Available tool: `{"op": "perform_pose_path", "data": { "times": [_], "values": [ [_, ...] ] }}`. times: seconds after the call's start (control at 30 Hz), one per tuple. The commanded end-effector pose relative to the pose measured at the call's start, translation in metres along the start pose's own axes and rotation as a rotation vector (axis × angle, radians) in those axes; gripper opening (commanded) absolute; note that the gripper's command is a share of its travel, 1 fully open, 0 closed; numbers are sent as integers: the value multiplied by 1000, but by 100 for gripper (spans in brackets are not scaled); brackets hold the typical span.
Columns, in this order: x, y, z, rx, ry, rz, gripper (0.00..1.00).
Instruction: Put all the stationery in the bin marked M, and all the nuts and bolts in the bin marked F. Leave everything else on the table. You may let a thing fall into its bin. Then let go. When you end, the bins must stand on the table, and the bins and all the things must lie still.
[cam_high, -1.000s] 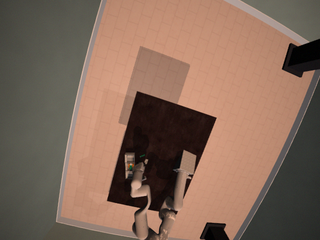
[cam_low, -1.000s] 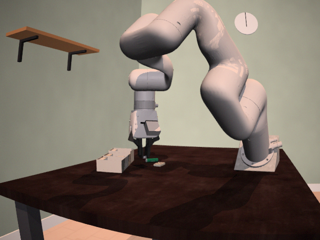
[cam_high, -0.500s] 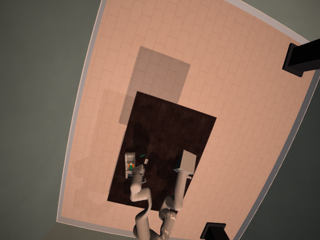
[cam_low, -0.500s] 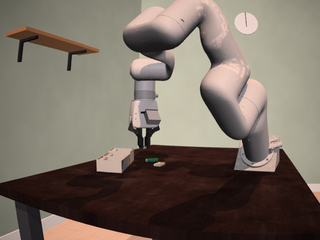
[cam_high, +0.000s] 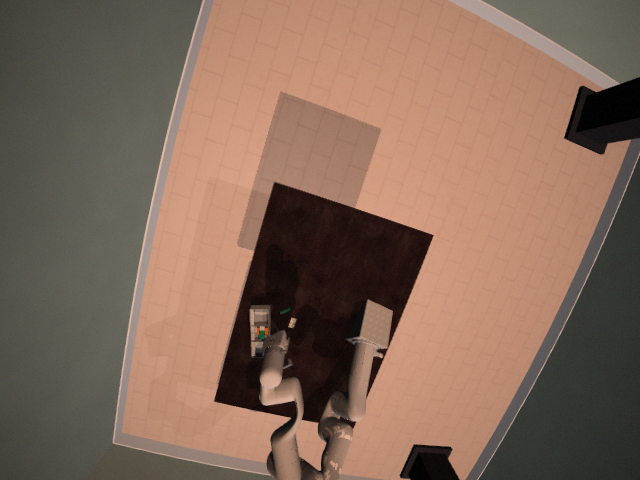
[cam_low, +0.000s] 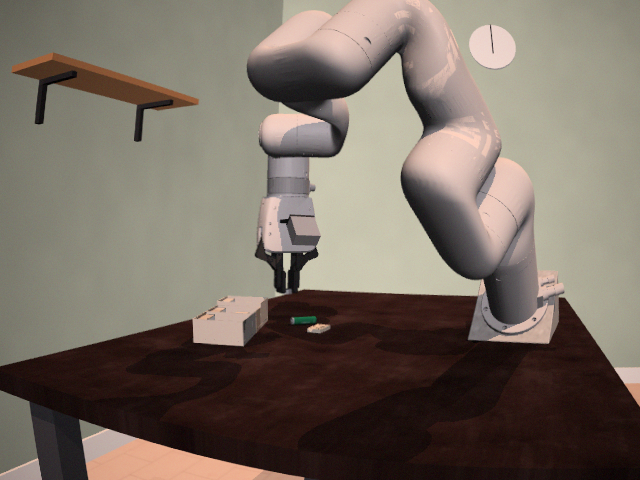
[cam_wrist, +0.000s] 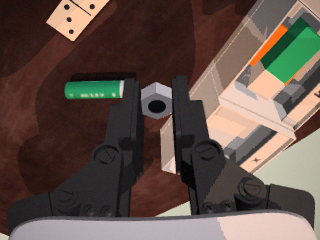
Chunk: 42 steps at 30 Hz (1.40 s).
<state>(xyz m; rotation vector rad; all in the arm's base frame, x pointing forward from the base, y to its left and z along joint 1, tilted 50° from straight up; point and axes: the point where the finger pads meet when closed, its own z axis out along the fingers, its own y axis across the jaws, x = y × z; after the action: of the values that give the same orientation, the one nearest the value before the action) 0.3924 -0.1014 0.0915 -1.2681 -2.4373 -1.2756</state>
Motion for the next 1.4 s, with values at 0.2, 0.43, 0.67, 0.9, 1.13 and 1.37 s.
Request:
{"op": "perform_pose_path", "data": {
  "times": [0.2,0.43,0.67,0.9,1.13,1.37],
  "values": [
    [24,51,-2,-1,-3,-3,0],
    [35,72,-2,-1,-3,97,0],
    [54,110,-1,-5,-1,346,0],
    [68,138,-1,-2,-3,518,0],
    [67,136,-1,-2,-3,518,0],
    [66,134,-1,-2,-3,518,0]
  ]
}}
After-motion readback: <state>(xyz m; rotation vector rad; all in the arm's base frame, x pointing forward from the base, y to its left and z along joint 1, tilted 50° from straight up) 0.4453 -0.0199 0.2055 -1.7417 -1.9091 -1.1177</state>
